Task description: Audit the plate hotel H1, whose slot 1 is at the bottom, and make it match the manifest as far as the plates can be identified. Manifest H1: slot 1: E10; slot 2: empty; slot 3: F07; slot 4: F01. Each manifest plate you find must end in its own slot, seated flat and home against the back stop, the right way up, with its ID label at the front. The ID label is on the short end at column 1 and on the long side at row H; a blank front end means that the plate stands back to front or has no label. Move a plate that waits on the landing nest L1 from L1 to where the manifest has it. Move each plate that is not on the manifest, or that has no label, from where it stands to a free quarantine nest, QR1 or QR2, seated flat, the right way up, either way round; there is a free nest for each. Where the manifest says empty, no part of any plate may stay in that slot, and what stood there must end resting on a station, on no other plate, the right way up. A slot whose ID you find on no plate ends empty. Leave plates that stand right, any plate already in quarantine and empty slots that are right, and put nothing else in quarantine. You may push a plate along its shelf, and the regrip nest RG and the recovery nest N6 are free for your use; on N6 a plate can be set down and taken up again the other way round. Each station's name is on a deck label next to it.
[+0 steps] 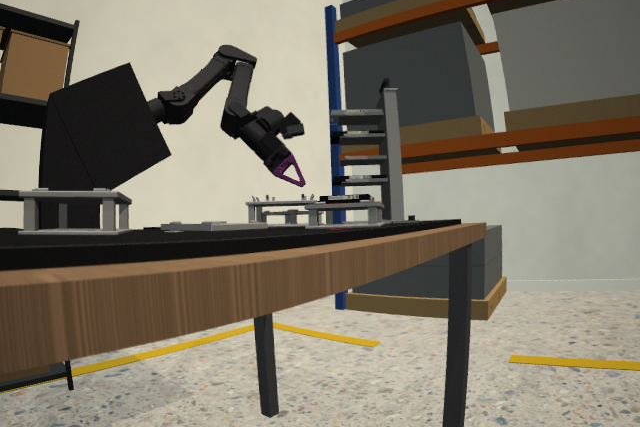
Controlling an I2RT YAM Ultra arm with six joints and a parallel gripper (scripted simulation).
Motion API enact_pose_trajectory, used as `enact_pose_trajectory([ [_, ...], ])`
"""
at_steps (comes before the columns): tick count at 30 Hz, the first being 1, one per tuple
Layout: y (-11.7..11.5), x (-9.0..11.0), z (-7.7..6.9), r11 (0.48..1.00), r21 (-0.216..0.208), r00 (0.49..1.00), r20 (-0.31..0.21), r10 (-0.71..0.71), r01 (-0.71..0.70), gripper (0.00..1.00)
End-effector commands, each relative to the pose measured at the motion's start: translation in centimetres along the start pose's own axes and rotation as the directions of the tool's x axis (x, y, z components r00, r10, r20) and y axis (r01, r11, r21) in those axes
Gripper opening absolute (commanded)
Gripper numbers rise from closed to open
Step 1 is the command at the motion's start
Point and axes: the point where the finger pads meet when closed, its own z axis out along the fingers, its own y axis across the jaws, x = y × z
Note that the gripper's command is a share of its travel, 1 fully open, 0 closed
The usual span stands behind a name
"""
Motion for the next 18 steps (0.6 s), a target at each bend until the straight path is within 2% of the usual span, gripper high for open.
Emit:
enact_pose_trajectory([
  [1,0.0,-0.5,-0.4,1.0,0.005,1.0,0.031,-0.003,0.003,0.0],
  [18,0.0,1.3,-2.2,1.0,0.005,1.0,0.031,-0.002,0.002,0.0],
])
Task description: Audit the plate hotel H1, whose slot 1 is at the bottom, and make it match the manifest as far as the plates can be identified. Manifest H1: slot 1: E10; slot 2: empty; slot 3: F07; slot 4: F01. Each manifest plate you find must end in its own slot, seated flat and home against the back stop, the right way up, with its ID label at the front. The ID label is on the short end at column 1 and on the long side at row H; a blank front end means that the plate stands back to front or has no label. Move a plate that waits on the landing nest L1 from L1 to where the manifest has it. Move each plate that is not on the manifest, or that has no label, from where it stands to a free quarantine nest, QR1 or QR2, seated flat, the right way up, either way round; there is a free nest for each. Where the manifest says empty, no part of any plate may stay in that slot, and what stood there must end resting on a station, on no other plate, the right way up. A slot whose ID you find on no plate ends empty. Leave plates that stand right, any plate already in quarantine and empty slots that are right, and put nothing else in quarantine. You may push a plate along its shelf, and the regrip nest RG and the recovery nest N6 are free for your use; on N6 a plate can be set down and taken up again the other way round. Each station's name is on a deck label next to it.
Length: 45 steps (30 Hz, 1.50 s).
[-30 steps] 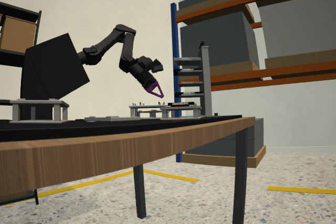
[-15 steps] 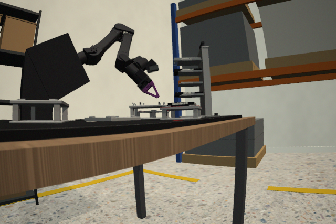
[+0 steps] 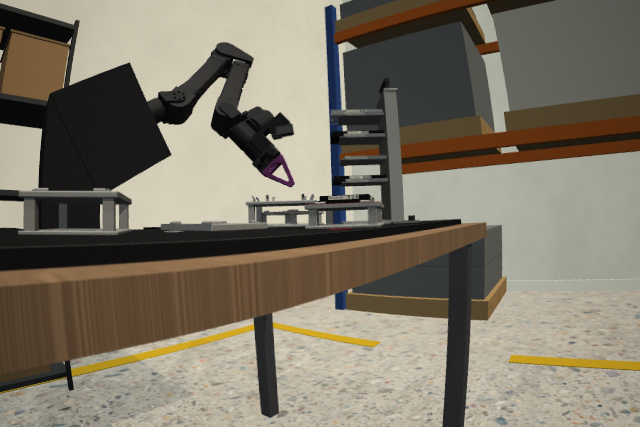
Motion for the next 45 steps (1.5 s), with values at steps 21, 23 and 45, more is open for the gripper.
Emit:
enact_pose_trajectory([
  [21,0.0,-3.0,-3.9,1.0,0.006,1.0,0.031,-0.003,0.002,0.0],
  [23,0.0,-3.0,-3.9,1.0,0.006,1.0,0.031,-0.003,0.002,0.0],
  [45,0.0,-5.2,-6.6,1.0,0.006,1.0,0.031,-0.004,0.004,0.0],
])
